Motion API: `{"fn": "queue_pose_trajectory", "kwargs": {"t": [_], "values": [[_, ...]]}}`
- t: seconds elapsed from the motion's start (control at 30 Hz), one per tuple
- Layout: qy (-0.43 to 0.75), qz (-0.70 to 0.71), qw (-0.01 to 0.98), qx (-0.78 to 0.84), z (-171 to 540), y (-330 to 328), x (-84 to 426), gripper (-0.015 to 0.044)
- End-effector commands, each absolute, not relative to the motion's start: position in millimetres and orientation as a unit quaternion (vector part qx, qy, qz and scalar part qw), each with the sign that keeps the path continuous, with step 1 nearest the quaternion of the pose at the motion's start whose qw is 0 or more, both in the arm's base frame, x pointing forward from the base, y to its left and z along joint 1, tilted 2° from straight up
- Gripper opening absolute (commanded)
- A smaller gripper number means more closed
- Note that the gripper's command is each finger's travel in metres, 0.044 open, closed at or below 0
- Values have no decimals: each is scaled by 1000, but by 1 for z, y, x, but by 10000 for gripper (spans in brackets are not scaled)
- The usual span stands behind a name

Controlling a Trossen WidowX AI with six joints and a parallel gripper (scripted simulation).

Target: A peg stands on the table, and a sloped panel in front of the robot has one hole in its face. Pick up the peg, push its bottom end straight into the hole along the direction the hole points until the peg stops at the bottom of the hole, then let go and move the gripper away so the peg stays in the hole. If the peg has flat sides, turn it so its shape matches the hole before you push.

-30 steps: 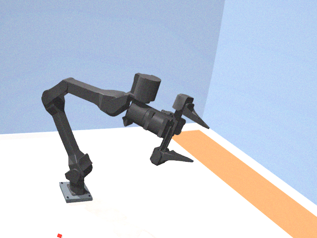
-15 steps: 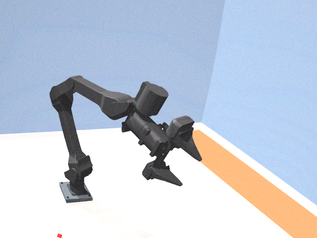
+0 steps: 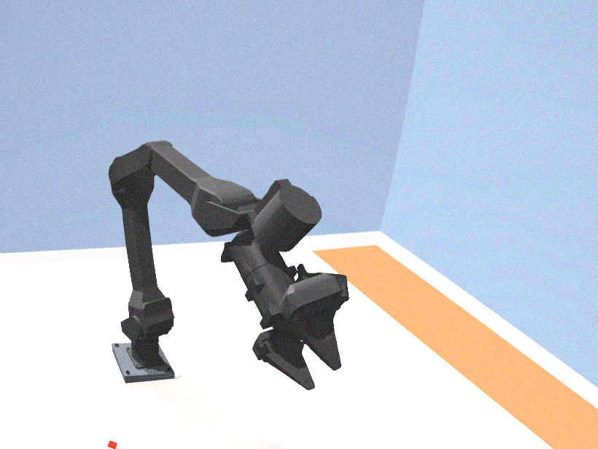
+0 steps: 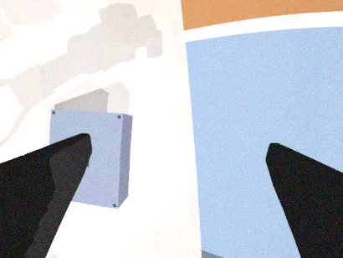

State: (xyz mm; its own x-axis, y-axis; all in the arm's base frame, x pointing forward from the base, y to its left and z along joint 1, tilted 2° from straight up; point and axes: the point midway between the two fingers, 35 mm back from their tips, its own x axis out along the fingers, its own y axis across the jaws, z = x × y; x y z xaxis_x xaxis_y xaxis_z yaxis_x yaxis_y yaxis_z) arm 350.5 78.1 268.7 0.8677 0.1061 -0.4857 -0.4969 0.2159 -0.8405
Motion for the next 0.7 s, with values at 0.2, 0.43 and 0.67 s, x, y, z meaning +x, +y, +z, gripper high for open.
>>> {"fn": "queue_pose_trajectory", "kwargs": {"t": [0.2, 0.43, 0.67], "values": [[265, 177, 801, -506, 244, 40, 361, 440], [336, 152, 821, -436, 225, 10, 363, 440], [402, 119, 834, -359, 208, -19, 360, 440]]}}
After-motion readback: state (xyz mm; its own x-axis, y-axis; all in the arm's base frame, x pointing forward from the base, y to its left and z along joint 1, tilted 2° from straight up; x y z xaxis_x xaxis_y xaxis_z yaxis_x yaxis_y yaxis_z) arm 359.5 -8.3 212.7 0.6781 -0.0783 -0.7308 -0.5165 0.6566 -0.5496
